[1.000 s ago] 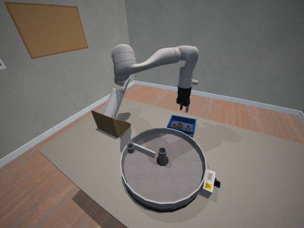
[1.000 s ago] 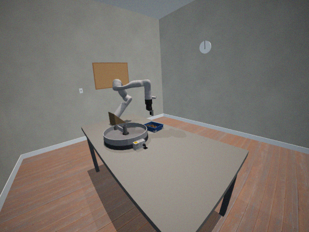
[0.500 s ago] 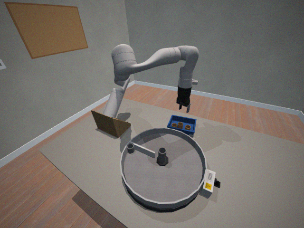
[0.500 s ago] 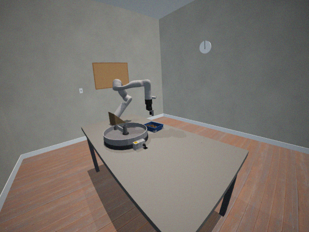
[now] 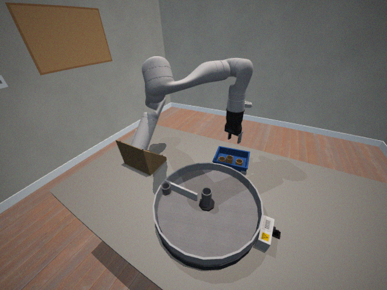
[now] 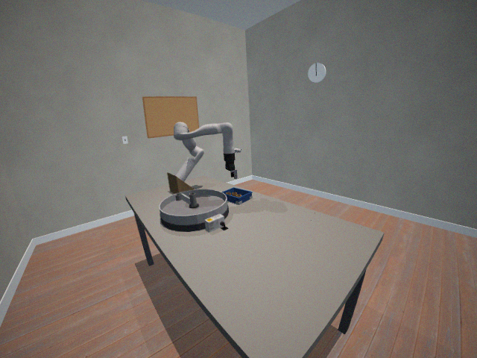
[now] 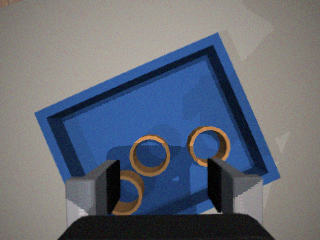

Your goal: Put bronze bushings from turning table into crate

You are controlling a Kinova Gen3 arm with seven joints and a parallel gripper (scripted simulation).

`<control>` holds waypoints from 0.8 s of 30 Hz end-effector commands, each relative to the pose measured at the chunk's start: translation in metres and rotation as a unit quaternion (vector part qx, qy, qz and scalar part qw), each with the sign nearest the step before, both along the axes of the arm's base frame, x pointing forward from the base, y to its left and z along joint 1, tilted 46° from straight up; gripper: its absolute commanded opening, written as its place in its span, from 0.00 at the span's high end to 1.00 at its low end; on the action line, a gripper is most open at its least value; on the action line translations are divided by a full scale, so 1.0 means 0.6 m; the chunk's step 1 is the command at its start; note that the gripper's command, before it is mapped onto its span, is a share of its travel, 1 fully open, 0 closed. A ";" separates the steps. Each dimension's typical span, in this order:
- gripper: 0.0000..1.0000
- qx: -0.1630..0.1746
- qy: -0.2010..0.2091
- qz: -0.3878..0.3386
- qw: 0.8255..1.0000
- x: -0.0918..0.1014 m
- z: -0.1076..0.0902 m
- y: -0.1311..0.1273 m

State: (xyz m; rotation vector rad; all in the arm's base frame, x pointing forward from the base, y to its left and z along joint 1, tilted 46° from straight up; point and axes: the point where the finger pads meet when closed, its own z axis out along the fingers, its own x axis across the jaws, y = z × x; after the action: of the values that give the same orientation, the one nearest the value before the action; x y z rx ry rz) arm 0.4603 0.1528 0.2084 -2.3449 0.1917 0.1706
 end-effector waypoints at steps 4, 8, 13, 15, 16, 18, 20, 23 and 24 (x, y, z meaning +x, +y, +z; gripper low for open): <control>0.00 0.006 -0.066 0.063 0.996 0.001 0.004 -0.006; 0.00 0.007 -0.082 0.079 0.993 0.001 0.004 -0.007; 0.00 0.007 -0.082 0.079 0.993 0.001 0.004 -0.007; 0.00 0.007 -0.082 0.079 0.993 0.001 0.004 -0.007; 0.00 0.007 -0.082 0.079 0.993 0.001 0.004 -0.007; 0.00 0.009 -0.098 0.095 0.991 0.001 0.005 -0.008; 0.00 0.012 -0.130 0.127 0.983 0.001 0.006 -0.010; 0.00 0.015 -0.162 0.158 0.974 0.001 0.007 -0.013; 0.00 0.015 -0.162 0.158 0.974 0.001 0.007 -0.013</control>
State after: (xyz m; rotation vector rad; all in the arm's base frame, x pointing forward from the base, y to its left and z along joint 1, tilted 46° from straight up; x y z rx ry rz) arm 0.4605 0.1438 0.2124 -2.3266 -0.3363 -0.0570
